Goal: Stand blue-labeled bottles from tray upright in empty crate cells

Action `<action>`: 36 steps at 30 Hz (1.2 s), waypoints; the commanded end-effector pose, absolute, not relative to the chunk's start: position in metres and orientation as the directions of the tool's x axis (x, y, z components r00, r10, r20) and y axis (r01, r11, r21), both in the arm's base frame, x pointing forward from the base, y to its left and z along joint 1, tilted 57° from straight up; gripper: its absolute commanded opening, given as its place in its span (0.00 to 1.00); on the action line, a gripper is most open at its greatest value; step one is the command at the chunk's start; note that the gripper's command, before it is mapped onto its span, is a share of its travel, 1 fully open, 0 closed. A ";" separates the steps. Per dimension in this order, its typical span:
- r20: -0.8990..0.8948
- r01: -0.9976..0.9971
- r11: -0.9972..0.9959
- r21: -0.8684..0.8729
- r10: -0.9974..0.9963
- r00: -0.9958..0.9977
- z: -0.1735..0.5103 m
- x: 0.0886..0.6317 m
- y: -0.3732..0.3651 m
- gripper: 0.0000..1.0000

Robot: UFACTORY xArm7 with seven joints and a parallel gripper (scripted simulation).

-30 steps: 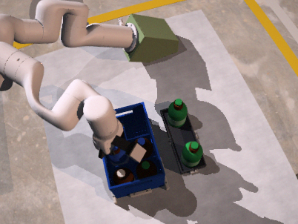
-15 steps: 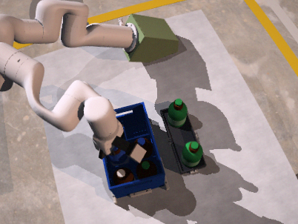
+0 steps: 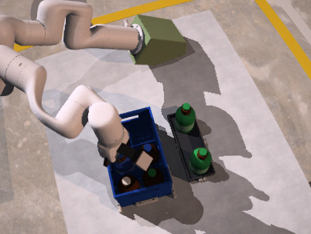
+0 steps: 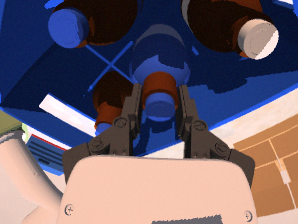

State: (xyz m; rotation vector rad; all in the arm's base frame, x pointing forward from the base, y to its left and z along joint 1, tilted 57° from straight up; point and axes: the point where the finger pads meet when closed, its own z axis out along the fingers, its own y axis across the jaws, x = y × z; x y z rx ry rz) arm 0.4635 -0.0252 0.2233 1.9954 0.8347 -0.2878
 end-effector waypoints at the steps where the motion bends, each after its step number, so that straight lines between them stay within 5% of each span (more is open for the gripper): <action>1: -0.501 0.659 -0.341 0.670 0.447 0.741 0.223 0.465 -0.024 0.00; 36: -0.501 0.659 -0.341 0.670 0.447 0.741 0.220 0.465 -0.028 0.00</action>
